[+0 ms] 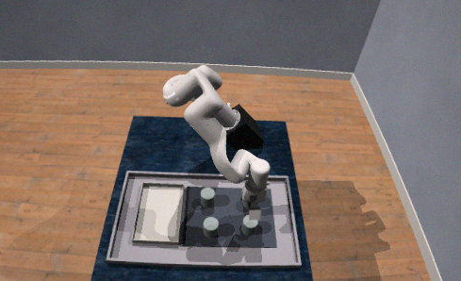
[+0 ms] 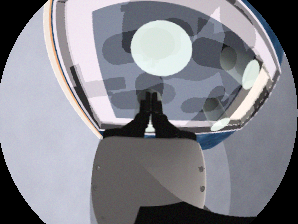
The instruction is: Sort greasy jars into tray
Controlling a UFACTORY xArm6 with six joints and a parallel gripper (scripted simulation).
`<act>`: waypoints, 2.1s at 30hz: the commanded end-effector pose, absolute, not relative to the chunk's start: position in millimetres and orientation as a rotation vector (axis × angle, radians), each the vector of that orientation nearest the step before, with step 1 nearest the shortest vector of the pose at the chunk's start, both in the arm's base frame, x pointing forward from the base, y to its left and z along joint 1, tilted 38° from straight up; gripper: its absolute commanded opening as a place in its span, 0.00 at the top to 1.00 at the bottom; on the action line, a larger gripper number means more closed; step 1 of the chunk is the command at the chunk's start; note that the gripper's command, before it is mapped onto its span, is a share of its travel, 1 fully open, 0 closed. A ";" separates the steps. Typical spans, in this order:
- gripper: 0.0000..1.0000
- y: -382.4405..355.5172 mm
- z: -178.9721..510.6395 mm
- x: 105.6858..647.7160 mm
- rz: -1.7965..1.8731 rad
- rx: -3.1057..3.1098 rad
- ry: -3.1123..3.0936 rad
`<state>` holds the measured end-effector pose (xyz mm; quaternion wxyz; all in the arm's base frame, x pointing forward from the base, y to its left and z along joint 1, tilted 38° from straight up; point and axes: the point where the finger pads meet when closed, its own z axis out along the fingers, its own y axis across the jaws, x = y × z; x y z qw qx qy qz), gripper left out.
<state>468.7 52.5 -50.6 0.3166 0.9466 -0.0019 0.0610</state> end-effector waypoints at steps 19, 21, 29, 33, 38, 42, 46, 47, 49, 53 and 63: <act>1.00 49.1 -56.7 472.8 0.172 2.493 -0.005; 1.00 49.1 -56.7 472.6 0.172 2.493 -0.005; 1.00 49.1 -56.9 471.5 0.172 2.493 -0.005; 1.00 49.1 -56.9 471.2 0.172 2.493 -0.005; 1.00 49.0 -57.0 470.6 0.172 2.493 -0.005; 1.00 49.0 -57.1 470.1 0.172 2.493 -0.005; 1.00 49.0 -57.1 469.5 0.172 2.493 -0.005; 1.00 49.0 -57.1 469.4 0.172 2.493 -0.005; 1.00 49.0 -57.1 469.4 0.172 2.493 -0.005; 1.00 49.0 -57.2 468.9 0.172 2.493 -0.005; 1.00 48.9 -57.4 467.5 0.172 2.493 -0.005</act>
